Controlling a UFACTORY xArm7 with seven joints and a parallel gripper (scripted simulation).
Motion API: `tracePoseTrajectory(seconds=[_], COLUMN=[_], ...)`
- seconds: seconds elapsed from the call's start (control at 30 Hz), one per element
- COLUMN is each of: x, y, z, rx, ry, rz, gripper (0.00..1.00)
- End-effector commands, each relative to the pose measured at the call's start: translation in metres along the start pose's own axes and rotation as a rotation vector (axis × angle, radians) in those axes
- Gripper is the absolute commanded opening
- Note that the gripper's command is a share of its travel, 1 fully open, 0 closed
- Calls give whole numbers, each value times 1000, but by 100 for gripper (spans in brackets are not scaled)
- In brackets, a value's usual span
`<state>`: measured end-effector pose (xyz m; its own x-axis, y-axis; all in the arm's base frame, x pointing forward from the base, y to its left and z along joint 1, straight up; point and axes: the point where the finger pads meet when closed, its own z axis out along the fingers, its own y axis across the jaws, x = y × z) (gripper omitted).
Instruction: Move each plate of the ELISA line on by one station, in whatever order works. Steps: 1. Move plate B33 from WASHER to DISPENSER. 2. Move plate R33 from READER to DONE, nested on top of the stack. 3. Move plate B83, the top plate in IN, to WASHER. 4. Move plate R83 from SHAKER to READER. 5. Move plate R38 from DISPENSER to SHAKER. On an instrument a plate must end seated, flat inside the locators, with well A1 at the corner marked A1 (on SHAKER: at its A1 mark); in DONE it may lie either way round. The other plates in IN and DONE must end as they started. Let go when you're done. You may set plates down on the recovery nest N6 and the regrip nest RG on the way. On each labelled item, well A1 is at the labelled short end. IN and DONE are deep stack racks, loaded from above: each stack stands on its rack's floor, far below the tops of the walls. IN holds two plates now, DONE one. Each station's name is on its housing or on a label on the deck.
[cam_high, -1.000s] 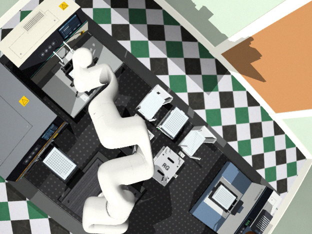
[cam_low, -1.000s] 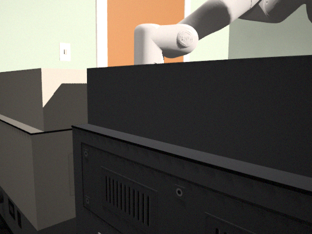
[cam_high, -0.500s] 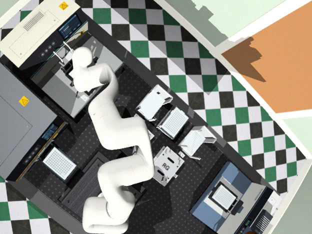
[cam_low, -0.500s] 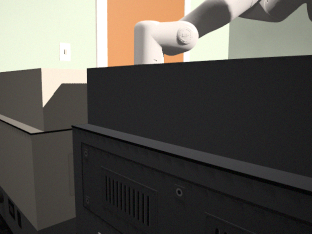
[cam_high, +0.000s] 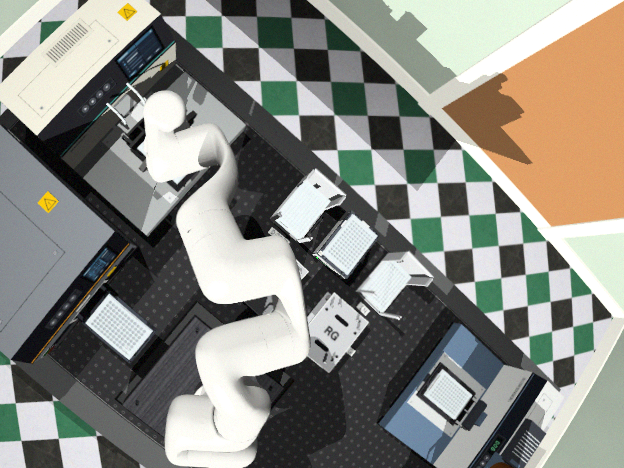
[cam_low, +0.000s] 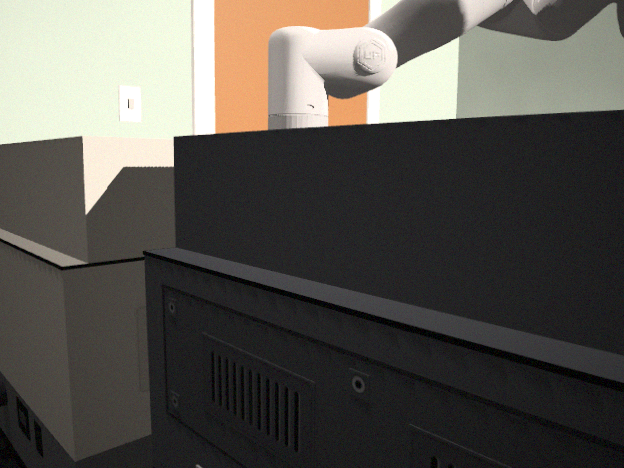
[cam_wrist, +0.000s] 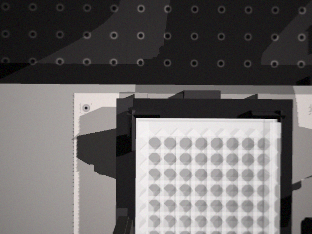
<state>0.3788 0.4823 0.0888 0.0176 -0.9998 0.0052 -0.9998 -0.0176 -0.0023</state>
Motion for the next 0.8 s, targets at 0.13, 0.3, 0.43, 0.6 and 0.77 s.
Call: tracePoseTrajectory(seconds=[0.13, 0.3, 0.43, 0.6, 0.77], x=[-1, -1, -1, -1, -1], y=[-1, -1, -1, -1, -1], z=[-12, -16, -21, -28, -35], rx=[4, 4, 4, 4, 4], ry=[-4, -4, -4, -5, -4], rz=[0, 0, 0, 0, 0], gripper=[100, 100, 100, 100, 100])
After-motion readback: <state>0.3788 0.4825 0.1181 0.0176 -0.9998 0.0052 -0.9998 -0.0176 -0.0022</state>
